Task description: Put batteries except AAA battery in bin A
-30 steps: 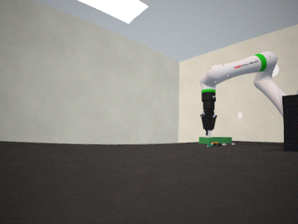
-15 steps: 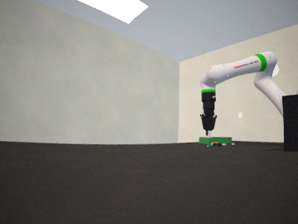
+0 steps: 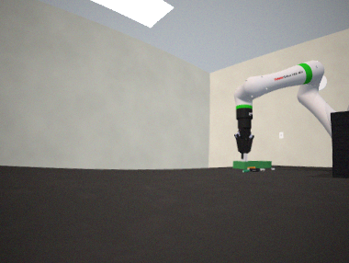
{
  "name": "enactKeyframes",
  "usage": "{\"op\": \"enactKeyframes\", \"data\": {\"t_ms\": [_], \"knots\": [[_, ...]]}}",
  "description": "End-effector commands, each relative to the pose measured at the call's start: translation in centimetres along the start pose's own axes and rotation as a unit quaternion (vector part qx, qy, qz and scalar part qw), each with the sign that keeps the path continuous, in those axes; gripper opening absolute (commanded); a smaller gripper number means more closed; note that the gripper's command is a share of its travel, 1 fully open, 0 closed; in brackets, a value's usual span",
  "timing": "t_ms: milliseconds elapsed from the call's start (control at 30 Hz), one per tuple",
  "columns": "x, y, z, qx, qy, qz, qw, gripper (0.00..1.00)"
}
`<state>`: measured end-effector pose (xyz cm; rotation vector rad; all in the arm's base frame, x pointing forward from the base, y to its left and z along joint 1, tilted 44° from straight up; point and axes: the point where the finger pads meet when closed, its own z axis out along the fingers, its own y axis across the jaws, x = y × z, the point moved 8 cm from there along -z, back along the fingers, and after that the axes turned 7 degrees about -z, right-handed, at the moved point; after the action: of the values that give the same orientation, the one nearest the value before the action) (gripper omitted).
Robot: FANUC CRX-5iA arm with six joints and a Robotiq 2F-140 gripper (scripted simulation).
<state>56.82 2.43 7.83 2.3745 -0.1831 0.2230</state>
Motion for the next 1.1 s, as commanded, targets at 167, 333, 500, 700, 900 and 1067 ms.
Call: {"op": "enactKeyframes", "data": {"t_ms": [167,333,500,700,900,1067], "knots": [[0.0,0.0,0.0,0.000,0.000,0.000,1.000,0.05],[0.0,0.0,0.0,0.000,0.000,0.000,1.000,0.05],[0.0,0.0,-0.4,0.000,0.000,0.000,1.000,0.05],[0.0,0.0,-1.2,0.000,0.000,0.000,1.000,0.05],[0.0,0.0,-1.8,0.000,0.000,0.000,1.000,0.05],[0.0,0.0,-2.4,0.000,0.000,0.000,1.000,0.05]]}}
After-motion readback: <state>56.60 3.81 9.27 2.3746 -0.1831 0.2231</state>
